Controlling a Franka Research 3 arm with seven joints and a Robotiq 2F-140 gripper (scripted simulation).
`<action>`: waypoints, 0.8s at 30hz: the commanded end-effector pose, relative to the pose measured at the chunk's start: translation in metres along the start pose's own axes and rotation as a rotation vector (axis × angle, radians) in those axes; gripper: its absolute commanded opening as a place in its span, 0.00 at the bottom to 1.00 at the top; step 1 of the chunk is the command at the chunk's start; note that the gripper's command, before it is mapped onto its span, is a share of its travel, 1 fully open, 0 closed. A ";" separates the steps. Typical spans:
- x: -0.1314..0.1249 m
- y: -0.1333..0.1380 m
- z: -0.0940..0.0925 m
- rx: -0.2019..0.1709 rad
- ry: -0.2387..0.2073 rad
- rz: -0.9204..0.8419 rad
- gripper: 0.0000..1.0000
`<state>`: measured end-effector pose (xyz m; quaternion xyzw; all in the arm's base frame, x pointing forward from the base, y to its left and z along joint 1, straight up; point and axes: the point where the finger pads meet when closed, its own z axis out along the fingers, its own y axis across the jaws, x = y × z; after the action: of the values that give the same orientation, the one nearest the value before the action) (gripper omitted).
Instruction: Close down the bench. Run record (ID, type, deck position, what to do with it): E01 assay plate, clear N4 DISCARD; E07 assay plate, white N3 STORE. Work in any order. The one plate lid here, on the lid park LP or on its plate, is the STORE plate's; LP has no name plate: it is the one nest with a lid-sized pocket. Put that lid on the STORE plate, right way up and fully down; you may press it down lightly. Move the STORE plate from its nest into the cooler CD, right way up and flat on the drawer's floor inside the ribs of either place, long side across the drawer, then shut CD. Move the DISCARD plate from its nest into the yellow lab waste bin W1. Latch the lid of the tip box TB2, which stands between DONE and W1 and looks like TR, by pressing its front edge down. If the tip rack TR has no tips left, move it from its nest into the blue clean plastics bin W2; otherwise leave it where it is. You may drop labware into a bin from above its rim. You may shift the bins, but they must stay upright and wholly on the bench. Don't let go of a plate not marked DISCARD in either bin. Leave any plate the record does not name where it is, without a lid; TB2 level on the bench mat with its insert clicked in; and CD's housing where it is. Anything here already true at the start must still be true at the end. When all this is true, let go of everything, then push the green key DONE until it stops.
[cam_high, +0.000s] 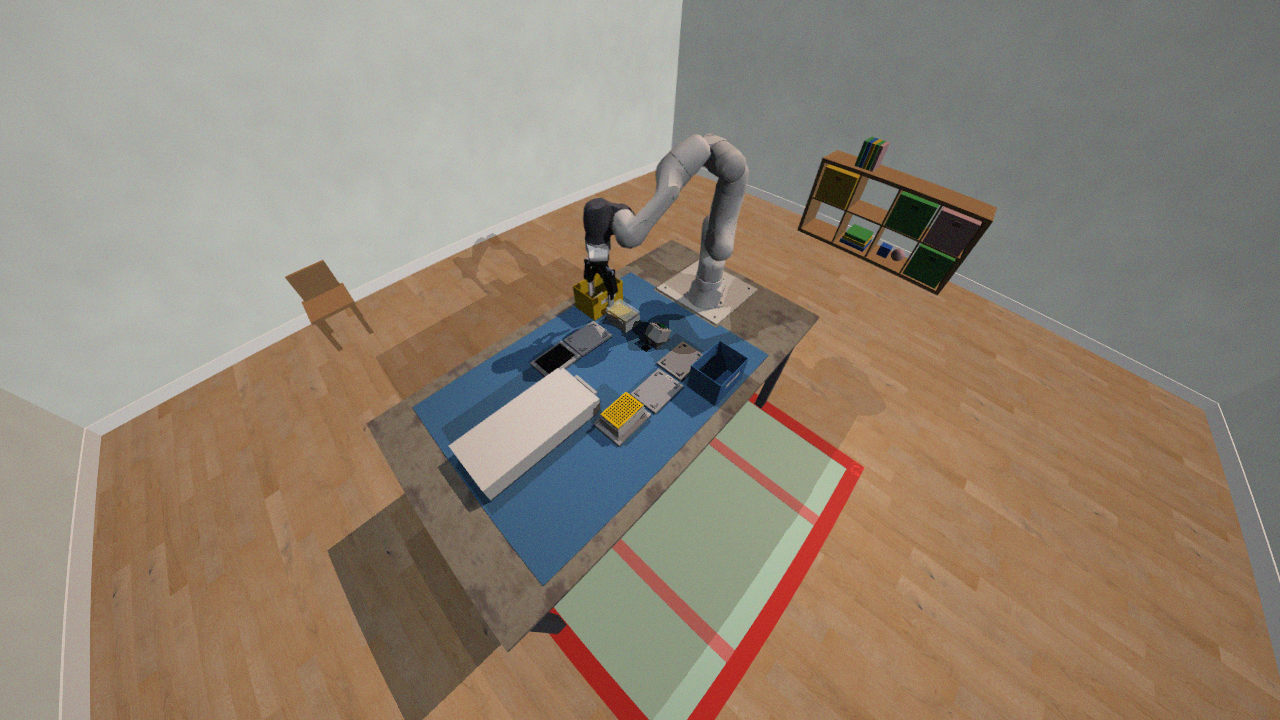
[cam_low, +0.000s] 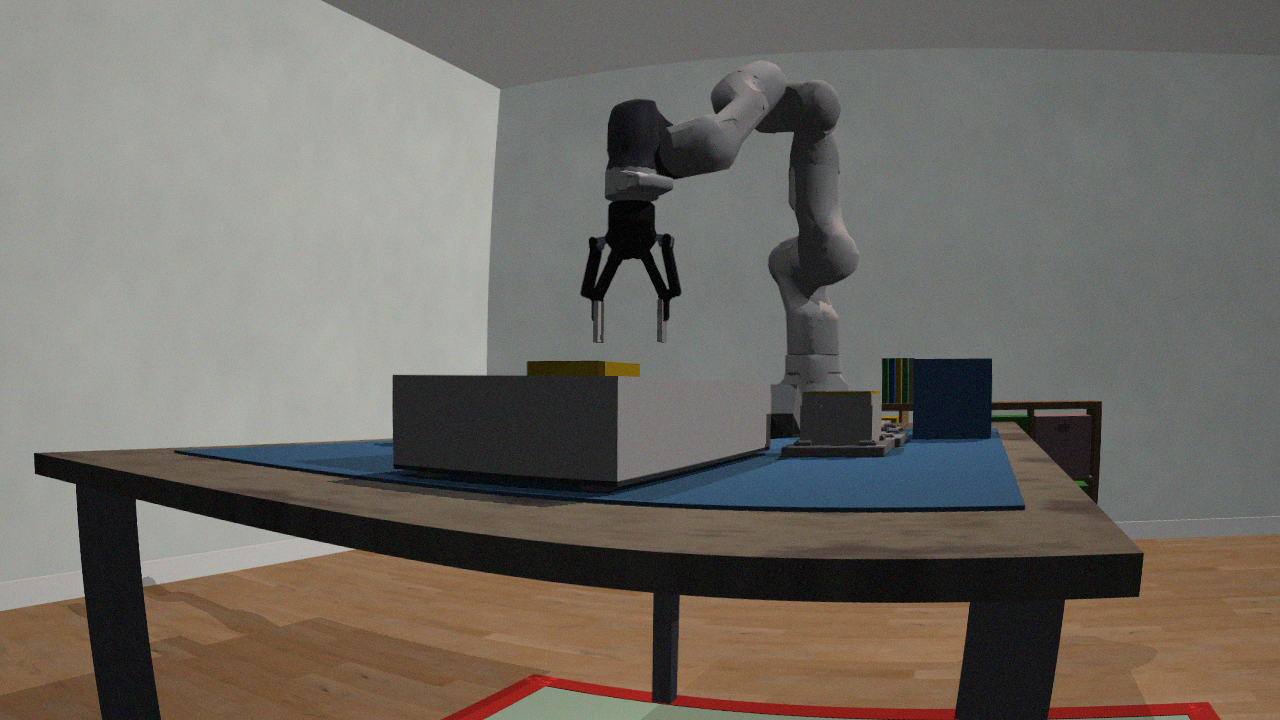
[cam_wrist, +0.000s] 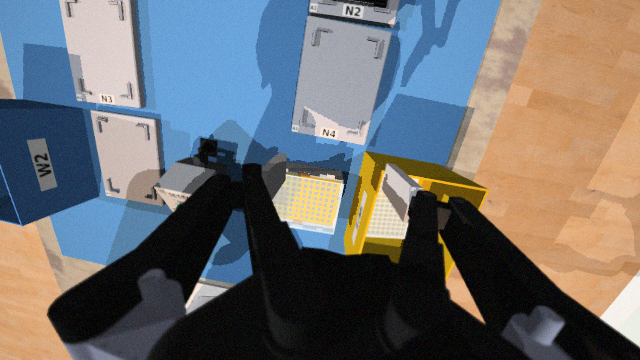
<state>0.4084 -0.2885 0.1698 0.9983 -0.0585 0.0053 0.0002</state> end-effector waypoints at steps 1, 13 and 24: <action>0.008 -0.012 0.000 0.004 -0.003 0.043 0.66; 0.033 -0.043 -0.001 0.004 -0.003 0.043 0.66; 0.061 -0.077 -0.003 0.004 -0.003 0.043 0.66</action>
<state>0.4725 -0.2271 0.1736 0.9984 -0.0554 0.0069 -0.0018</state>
